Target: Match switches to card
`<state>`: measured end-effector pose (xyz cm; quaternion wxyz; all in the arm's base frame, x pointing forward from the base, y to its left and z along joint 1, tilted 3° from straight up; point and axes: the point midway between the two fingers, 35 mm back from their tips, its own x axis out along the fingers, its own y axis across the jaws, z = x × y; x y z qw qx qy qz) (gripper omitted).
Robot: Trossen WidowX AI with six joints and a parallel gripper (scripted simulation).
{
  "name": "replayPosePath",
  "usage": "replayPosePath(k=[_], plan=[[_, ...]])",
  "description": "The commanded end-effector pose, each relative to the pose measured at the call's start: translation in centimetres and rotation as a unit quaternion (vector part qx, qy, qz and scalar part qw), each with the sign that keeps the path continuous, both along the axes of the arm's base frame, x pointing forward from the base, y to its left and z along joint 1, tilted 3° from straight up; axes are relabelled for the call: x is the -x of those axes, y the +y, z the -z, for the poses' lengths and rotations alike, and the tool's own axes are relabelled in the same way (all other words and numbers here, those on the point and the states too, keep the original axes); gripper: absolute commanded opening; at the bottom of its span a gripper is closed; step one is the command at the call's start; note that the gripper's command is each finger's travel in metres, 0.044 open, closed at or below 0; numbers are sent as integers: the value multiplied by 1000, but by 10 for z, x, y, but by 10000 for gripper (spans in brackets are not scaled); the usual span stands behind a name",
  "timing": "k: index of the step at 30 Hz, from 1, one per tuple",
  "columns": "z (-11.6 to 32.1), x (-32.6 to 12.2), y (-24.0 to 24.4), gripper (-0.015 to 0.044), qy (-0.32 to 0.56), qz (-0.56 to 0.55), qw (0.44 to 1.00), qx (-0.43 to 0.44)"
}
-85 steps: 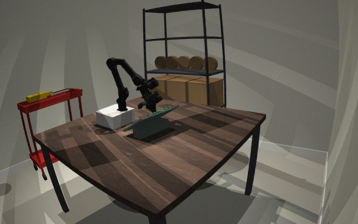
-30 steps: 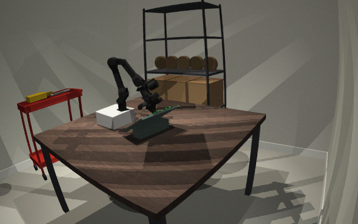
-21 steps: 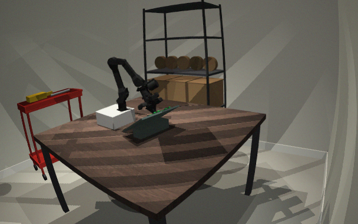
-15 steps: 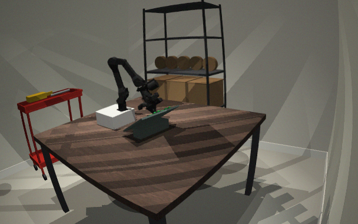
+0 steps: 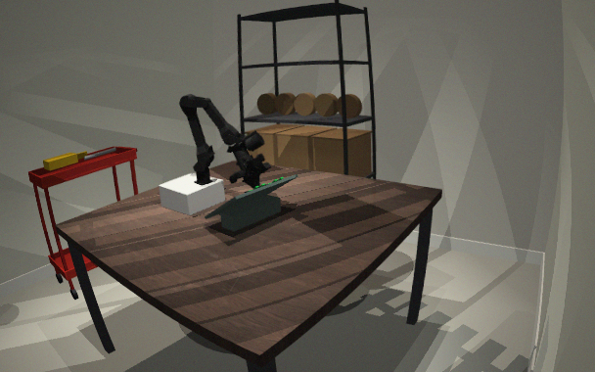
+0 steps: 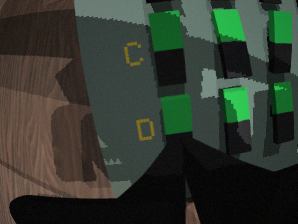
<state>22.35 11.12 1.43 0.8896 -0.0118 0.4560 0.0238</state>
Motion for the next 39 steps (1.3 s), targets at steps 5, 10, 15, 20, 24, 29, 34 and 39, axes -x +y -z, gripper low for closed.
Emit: replayPosePath(k=[5, 10, 15, 20, 24, 29, 34, 39], plan=[[-31, 19, 2, 0, 10, -1, 1000, 1], [-53, 36, -2, 0, 17, -2, 1000, 2], [-53, 36, -2, 0, 17, -2, 1000, 2], [-54, 34, -29, 0, 17, -2, 1000, 3], [-54, 34, -34, 0, 16, -2, 1000, 3], [-25, 16, -33, 0, 4, -2, 1000, 3], [-24, 15, -33, 0, 3, -2, 1000, 3], [-24, 15, -33, 0, 3, -2, 1000, 3]])
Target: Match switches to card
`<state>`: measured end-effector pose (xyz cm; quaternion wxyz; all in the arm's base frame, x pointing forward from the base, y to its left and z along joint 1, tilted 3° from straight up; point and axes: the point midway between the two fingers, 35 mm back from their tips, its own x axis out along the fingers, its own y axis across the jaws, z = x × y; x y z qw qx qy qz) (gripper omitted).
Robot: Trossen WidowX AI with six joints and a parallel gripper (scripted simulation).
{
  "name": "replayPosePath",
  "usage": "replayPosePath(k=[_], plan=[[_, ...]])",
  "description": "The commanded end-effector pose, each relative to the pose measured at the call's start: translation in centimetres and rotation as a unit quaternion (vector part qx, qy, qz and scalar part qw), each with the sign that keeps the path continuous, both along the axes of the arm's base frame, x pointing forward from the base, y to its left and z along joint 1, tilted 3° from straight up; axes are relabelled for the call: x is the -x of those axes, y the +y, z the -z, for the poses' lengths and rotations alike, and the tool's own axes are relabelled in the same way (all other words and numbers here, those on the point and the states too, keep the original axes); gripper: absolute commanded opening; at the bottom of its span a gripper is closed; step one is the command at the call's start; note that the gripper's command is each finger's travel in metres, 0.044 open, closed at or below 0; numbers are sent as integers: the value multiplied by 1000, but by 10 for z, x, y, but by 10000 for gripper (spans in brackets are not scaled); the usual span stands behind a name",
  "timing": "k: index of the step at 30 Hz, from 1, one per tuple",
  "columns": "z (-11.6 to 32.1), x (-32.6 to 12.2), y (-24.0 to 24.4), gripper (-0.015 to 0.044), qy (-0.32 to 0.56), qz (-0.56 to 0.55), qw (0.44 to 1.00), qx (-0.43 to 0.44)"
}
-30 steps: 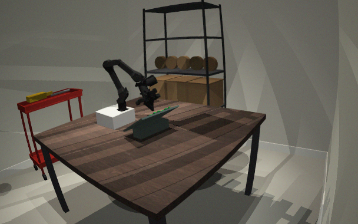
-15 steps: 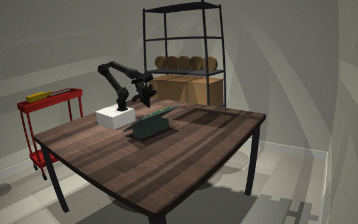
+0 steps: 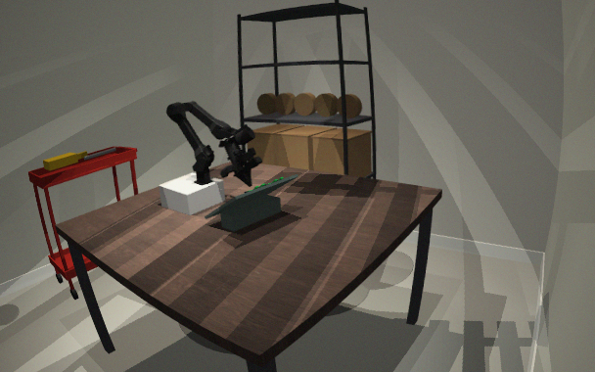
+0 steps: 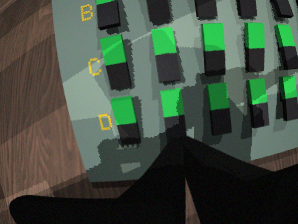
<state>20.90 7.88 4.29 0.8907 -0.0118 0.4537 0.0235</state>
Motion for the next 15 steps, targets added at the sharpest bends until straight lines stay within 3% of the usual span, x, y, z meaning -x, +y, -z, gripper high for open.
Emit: replayPosePath(k=[1, 15], plan=[[5, 1, -1, 0, 5, -3, 1000, 3], [15, -6, -1, 0, 5, -3, 1000, 3]])
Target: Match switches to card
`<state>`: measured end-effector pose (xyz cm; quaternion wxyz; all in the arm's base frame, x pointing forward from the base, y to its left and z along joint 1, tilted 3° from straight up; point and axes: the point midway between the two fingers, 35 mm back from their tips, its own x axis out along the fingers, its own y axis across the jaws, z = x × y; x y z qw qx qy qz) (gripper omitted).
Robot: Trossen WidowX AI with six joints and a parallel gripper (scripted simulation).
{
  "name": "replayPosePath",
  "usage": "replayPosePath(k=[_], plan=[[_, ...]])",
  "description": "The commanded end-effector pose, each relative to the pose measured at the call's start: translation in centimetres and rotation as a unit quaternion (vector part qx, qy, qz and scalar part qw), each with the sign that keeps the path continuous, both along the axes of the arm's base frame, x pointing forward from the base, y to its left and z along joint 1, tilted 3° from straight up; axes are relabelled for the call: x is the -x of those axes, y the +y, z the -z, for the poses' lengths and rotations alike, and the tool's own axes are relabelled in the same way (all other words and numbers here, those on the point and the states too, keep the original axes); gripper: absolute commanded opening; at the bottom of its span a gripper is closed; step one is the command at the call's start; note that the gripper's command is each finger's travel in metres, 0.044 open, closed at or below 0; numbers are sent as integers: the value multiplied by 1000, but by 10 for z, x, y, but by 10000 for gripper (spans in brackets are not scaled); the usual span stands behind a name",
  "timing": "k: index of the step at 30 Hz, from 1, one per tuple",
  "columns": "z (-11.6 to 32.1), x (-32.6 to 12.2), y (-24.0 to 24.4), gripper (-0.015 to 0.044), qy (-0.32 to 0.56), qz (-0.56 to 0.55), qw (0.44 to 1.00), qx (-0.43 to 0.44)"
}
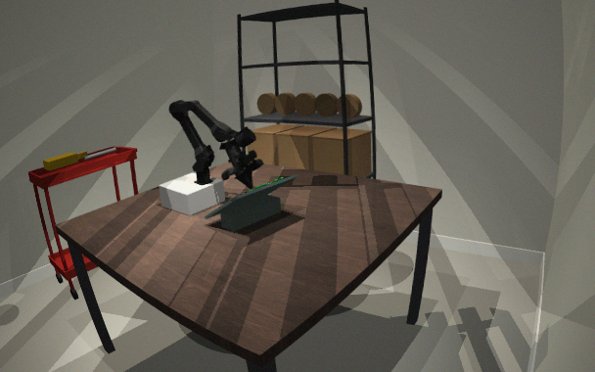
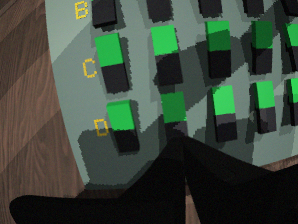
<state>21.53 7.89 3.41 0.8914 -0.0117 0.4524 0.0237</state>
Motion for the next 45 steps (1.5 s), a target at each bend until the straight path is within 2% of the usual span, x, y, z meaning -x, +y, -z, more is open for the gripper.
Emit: replayPosePath(k=[1, 45], plan=[[7, 0, -1, 0, 7, -3, 1000, 3], [16, -6, 0, 0, 7, -3, 1000, 3]])
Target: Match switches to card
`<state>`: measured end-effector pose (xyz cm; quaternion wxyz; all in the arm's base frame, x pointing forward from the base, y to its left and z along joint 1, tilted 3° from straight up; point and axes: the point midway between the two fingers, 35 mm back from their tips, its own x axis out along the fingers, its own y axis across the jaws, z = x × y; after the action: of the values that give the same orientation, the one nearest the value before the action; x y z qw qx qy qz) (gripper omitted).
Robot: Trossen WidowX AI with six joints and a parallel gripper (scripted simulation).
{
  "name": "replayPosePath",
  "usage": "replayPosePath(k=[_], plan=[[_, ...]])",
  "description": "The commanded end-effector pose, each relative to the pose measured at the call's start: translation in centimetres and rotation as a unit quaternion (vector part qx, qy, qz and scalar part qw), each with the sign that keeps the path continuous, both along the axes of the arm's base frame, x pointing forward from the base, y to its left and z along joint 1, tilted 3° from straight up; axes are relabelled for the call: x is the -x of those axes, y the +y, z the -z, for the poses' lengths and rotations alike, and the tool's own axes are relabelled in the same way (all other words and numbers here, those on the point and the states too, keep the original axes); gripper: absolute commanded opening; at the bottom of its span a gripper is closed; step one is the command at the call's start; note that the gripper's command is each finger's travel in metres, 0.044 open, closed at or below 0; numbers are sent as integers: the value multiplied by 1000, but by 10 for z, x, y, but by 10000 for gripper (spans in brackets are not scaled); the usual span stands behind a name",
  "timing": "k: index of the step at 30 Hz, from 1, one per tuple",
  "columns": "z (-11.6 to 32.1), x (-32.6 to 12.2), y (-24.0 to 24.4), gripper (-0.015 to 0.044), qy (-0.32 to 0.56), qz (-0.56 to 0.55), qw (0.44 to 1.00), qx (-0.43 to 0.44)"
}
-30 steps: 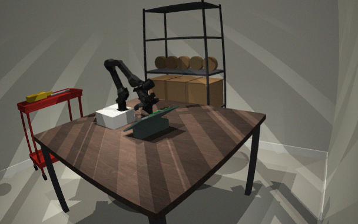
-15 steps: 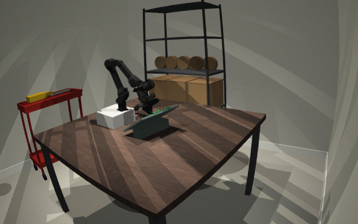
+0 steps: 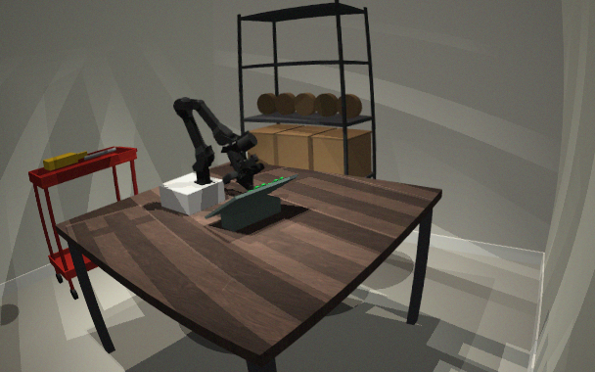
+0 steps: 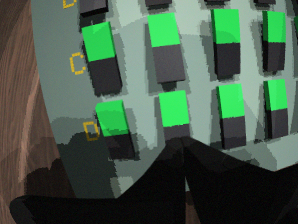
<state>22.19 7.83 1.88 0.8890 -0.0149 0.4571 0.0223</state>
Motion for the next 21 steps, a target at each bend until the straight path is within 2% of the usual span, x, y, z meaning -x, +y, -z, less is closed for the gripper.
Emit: replayPosePath(k=[1, 21], plan=[[1, 0, 0, 0, 1, -2, 1000, 0], [3, -1, 1, 0, 1, -2, 1000, 0]])
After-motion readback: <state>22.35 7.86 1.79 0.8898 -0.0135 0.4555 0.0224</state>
